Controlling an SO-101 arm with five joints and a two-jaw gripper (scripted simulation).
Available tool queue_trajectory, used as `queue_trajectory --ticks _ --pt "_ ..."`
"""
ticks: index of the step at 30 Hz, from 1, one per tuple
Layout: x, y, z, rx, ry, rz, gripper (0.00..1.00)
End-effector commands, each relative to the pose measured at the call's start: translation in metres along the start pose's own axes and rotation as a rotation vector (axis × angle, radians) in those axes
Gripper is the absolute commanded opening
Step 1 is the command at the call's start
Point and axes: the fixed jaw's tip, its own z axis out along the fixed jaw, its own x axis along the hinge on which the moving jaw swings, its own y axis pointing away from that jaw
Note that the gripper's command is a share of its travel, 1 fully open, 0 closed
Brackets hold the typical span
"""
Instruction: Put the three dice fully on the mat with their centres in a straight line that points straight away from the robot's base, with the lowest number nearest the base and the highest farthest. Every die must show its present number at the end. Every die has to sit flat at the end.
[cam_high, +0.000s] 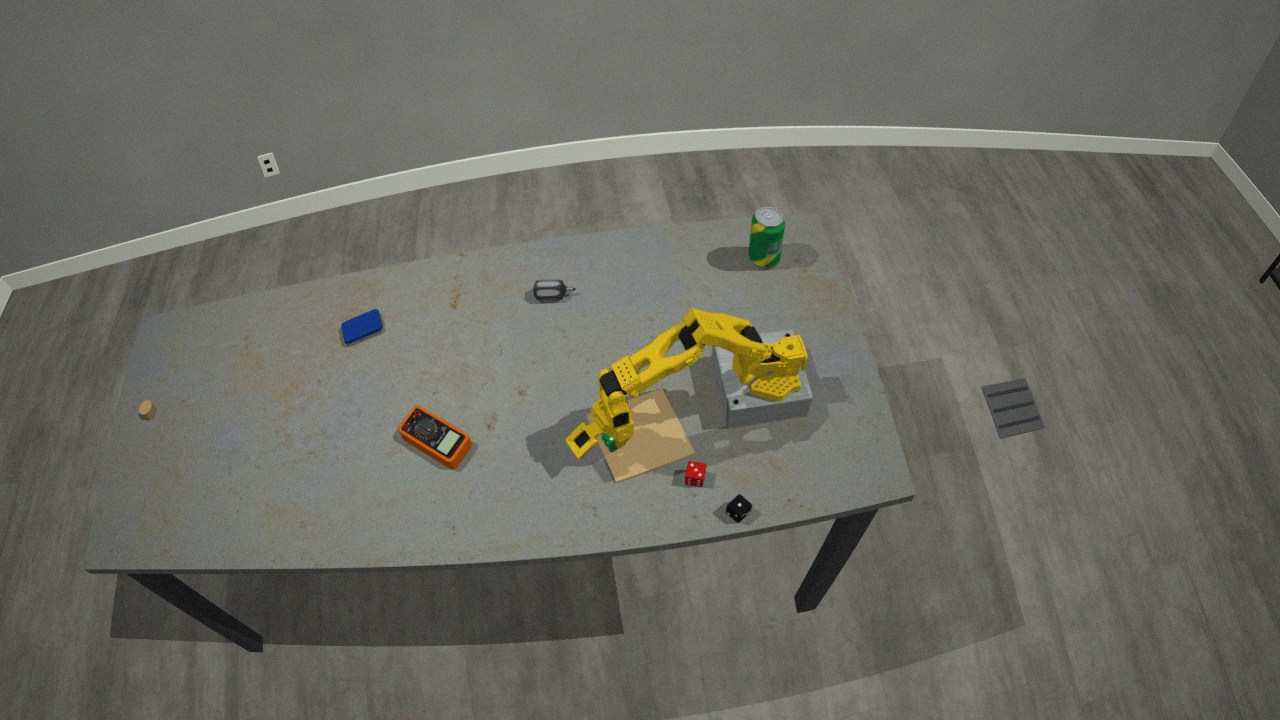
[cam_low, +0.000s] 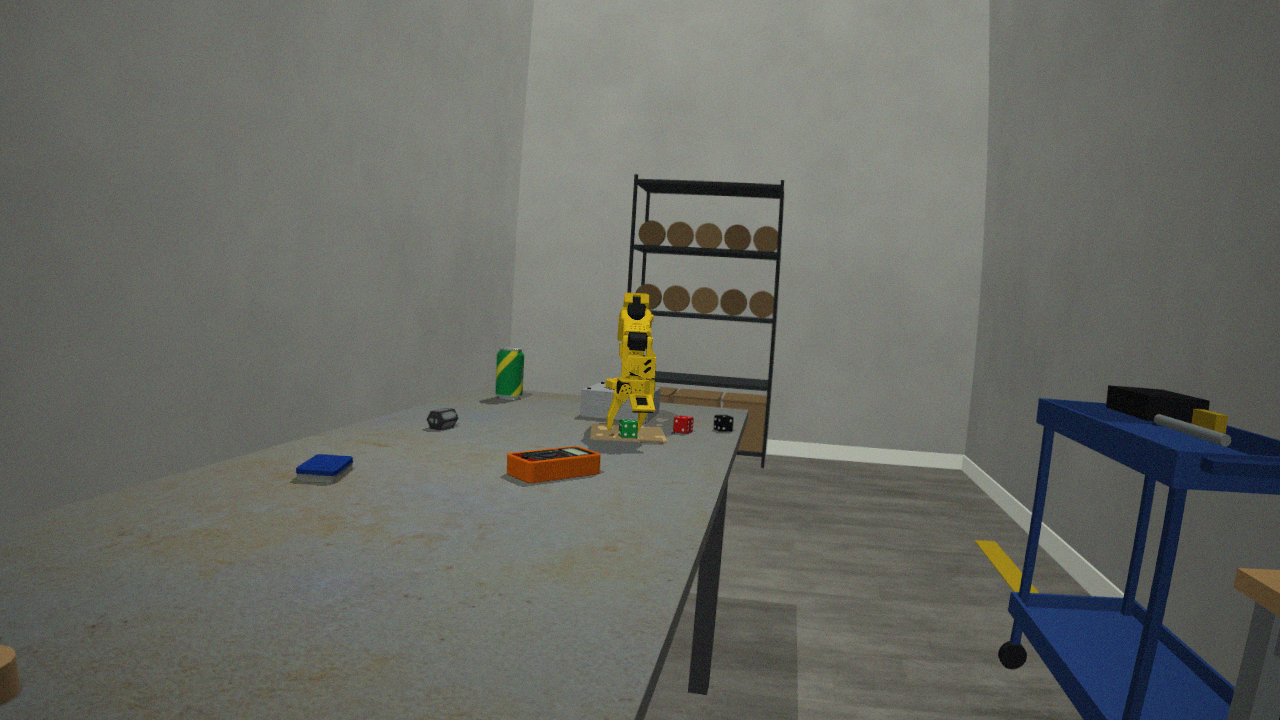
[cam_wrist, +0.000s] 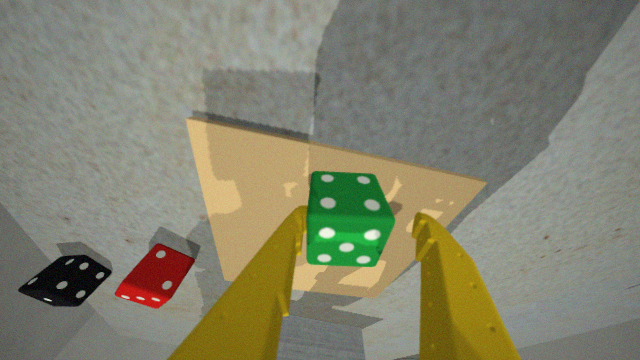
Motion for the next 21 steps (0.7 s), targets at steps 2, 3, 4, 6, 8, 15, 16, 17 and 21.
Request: queue_trajectory --ticks 2,3,4,6,8,15,16,17,21 --pt "0.005 0.003 0.006 -0.005 0.024 -0.001 0.35" --pt "0.005 0.003 0.006 -0.005 0.024 -0.001 0.35" --pt "0.005 0.003 0.006 -0.005 0.024 -0.001 0.35" --pt "0.005 0.003 0.006 -0.005 0.024 -0.001 0.36" --pt "0.005 0.003 0.006 -0.005 0.024 -0.001 0.36" --pt "0.004 0.003 0.004 -0.005 0.024 -0.001 0.36" --pt "0.004 0.003 0.003 -0.005 0.024 -0.001 0.36" --pt "0.004 0.003 0.001 -0.005 0.024 -0.001 0.36" --pt "0.003 0.003 -0.009 -0.005 0.024 -0.001 0.36"
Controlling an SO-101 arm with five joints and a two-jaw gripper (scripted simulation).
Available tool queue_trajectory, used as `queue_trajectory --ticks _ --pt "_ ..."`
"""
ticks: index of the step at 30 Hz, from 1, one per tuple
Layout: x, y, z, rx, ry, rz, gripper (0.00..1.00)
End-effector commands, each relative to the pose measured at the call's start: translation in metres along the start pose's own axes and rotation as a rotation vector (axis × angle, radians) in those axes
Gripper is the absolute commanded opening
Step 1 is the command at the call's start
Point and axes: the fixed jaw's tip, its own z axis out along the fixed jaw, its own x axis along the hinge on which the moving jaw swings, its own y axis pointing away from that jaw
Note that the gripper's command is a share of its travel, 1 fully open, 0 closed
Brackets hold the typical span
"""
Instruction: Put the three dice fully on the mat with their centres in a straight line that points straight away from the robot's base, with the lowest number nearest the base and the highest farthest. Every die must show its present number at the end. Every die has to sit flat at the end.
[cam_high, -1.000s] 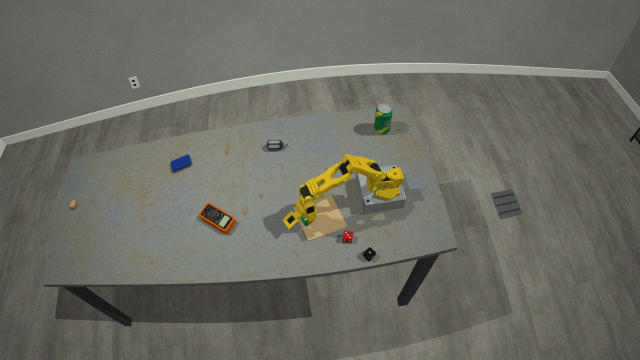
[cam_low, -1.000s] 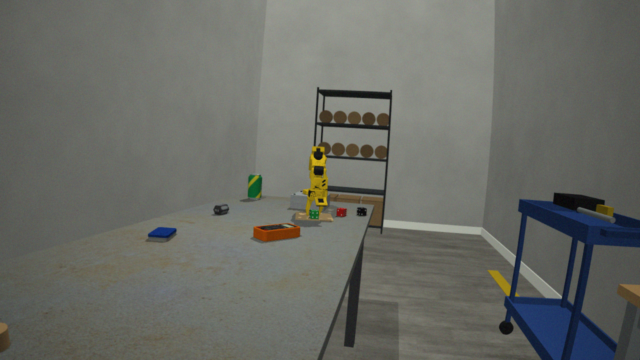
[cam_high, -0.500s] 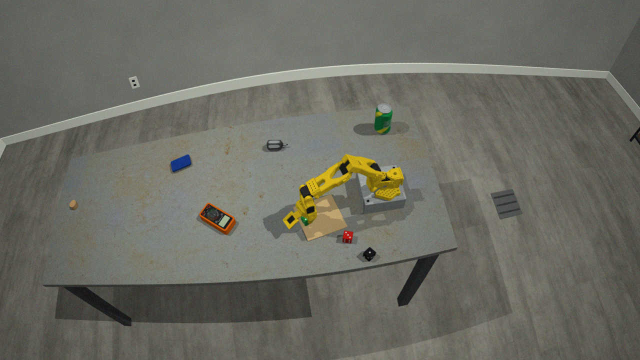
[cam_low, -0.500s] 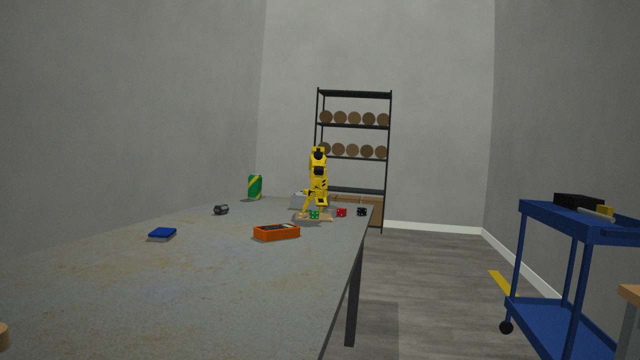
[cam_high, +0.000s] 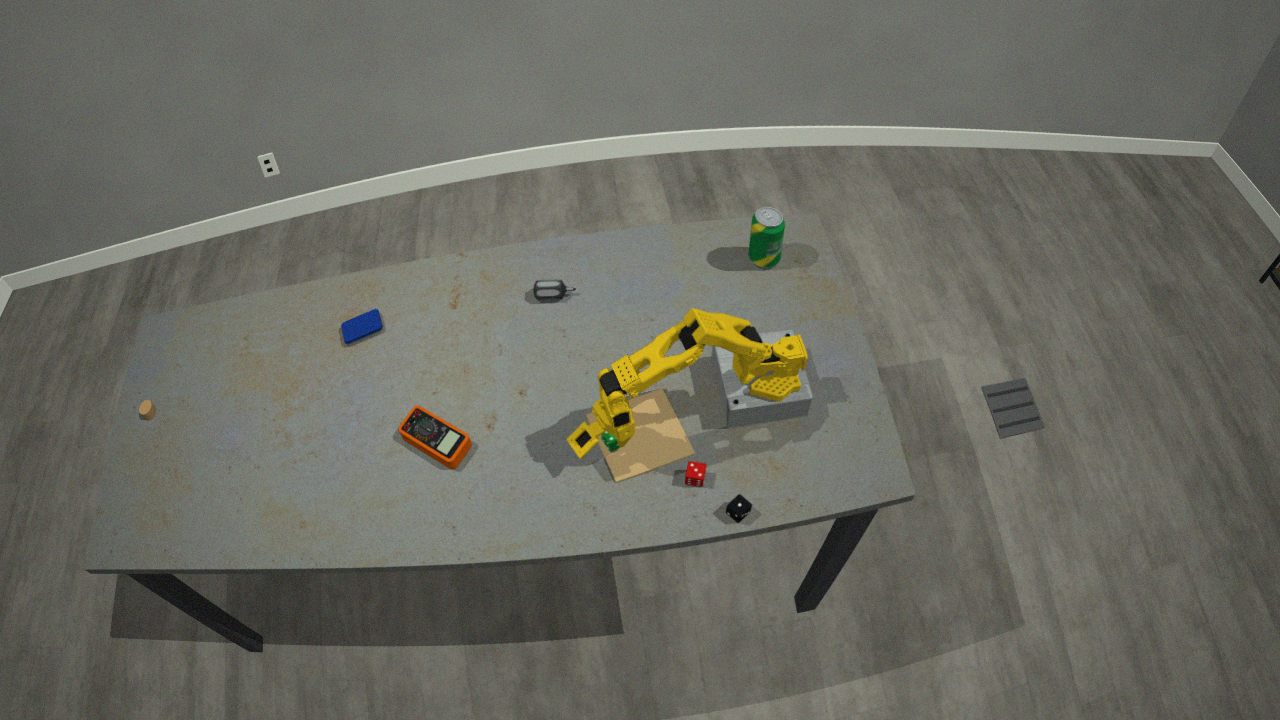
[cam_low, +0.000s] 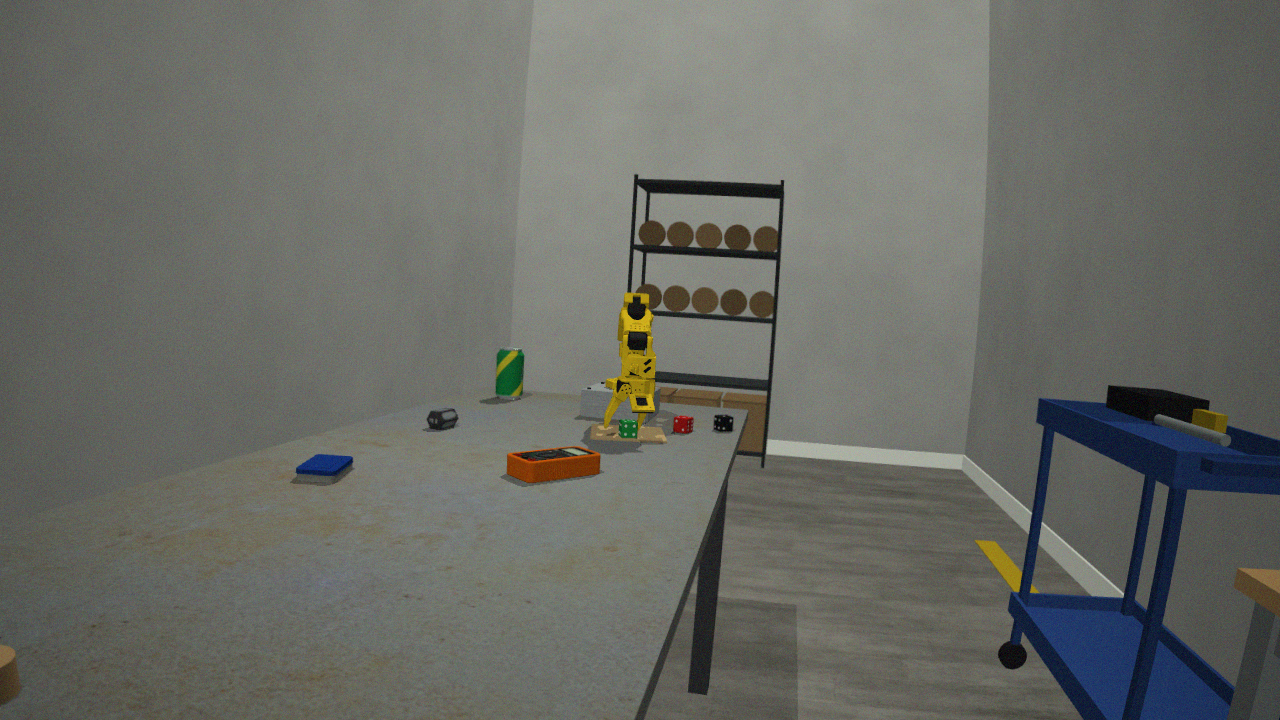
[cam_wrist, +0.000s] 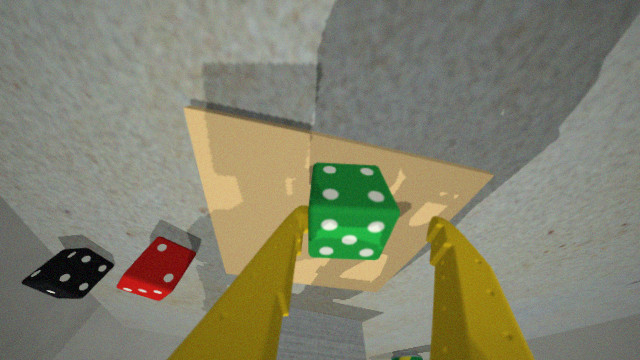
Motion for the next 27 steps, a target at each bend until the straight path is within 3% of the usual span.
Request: queue_trajectory --ticks 1,15,27 --pt "-0.001 0.002 -0.012 -0.001 -0.002 -0.001 0.36" --pt "0.000 0.002 -0.050 -0.001 -0.002 -0.001 0.36" --pt "0.001 0.003 -0.053 -0.001 -0.002 -0.001 0.36"
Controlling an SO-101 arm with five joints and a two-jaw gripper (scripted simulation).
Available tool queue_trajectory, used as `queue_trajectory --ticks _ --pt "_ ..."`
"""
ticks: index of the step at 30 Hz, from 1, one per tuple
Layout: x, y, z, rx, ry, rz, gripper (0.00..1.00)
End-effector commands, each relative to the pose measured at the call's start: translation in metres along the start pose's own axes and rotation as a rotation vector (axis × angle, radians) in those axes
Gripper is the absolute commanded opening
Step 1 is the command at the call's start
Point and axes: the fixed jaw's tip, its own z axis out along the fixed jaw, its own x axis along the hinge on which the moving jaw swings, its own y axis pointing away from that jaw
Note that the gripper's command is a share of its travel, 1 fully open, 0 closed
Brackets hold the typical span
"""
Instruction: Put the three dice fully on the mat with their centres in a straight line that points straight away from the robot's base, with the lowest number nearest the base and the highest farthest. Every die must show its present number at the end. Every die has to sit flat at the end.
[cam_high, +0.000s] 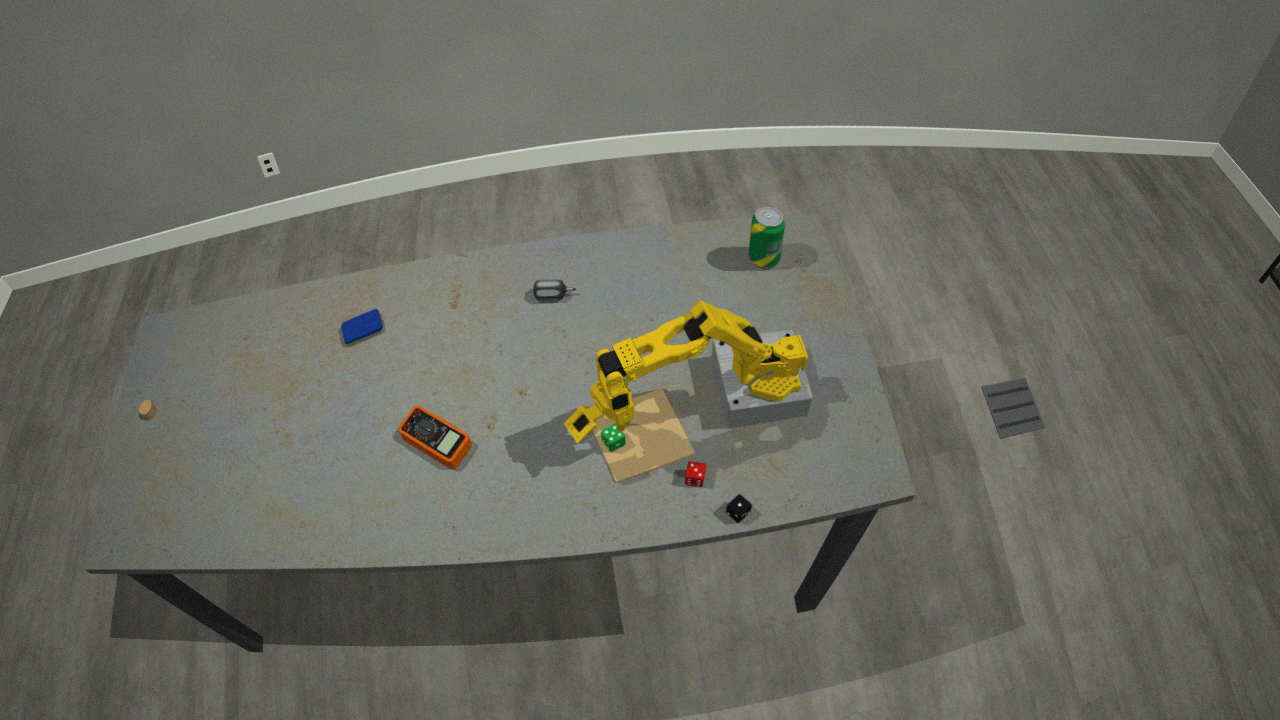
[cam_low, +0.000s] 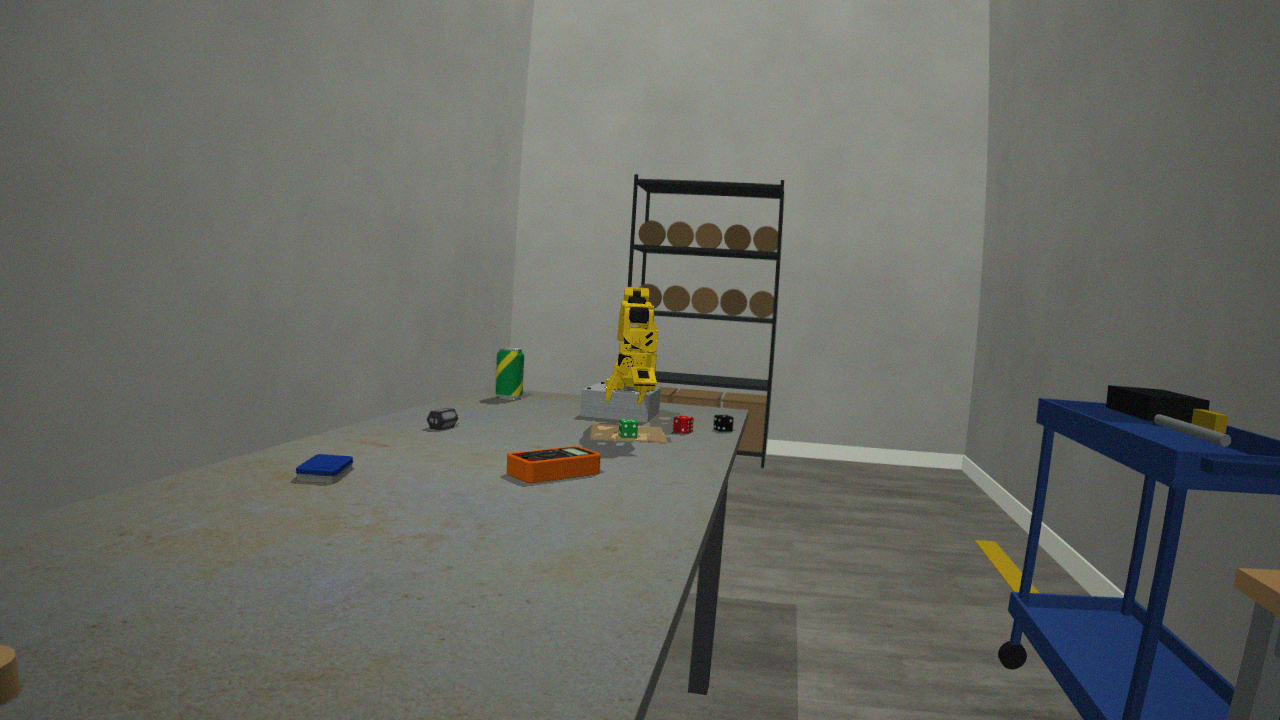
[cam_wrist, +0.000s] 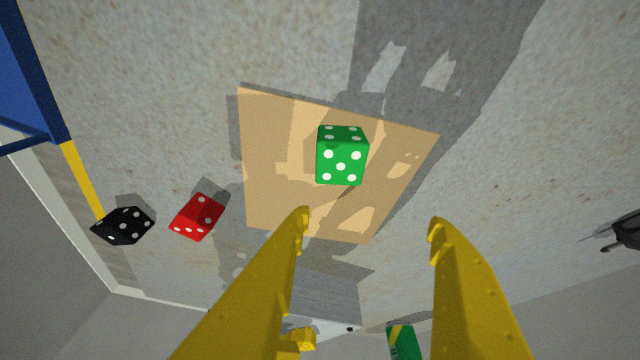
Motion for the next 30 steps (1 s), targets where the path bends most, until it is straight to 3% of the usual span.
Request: queue_trajectory --ticks 1,18,23,28,30 --pt "-0.001 0.002 -0.004 0.001 -0.012 -0.001 0.36" --pt "-0.003 0.002 -0.008 0.004 -0.029 -0.001 0.36" --pt "-0.010 0.001 -0.029 0.019 -0.115 -0.001 0.36" --pt "-0.018 -0.001 -0.064 0.043 -0.258 -0.001 0.35" --pt "-0.018 -0.001 -0.064 0.043 -0.258 -0.001 0.35"
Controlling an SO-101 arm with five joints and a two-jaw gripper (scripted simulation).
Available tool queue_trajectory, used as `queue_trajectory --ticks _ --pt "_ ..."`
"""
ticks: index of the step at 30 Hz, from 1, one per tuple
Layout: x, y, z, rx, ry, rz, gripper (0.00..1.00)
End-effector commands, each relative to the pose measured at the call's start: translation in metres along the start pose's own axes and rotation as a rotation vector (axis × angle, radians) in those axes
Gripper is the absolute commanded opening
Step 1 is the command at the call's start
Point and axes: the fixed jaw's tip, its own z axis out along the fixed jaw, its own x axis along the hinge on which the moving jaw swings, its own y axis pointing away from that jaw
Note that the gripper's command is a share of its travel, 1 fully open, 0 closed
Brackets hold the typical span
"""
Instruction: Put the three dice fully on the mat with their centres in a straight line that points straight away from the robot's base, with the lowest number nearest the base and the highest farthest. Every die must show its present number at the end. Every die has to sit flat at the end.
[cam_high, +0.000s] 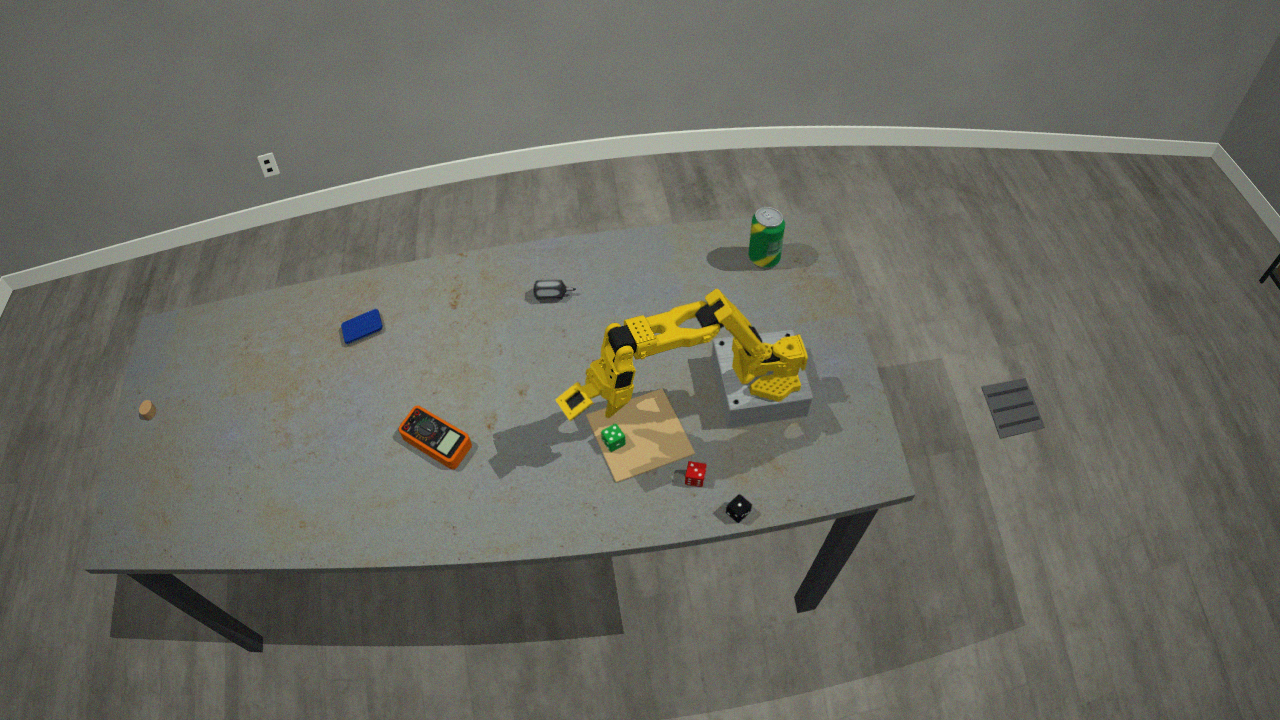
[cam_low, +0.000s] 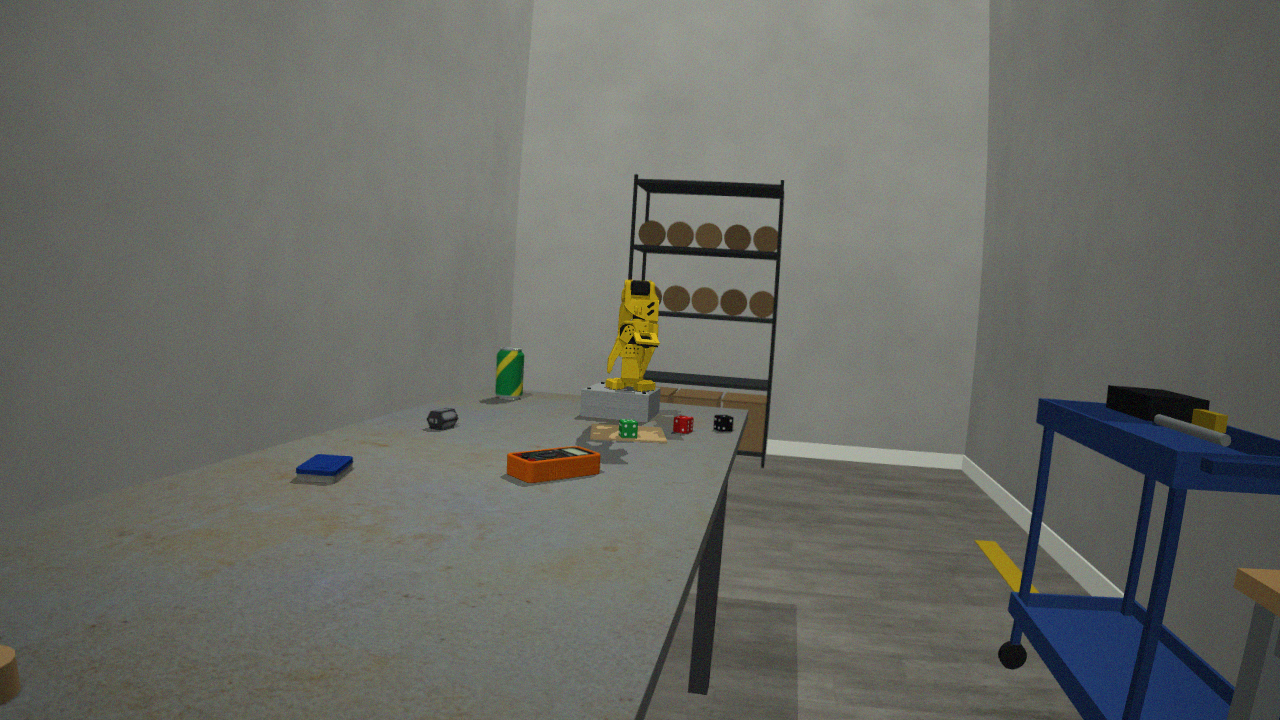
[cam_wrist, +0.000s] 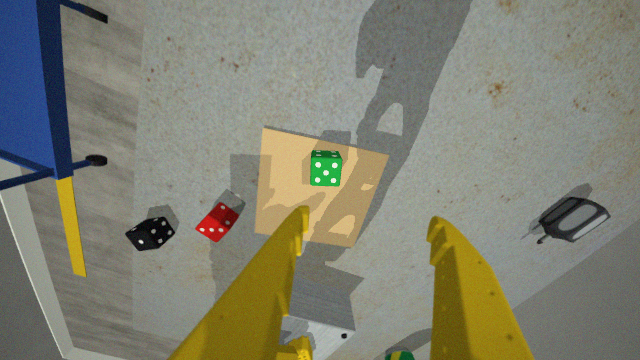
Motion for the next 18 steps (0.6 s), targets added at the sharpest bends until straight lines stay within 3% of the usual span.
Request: queue_trajectory --ticks 1,5,9,18 --pt "-0.006 0.001 -0.017 0.008 -0.065 -0.001 0.35" --pt "-0.014 0.000 -0.044 0.027 -0.177 -0.001 0.35" --pt "-0.018 -0.001 -0.062 0.040 -0.252 0.000 0.35" --pt "-0.019 -0.001 -0.069 0.045 -0.281 -0.001 0.35"
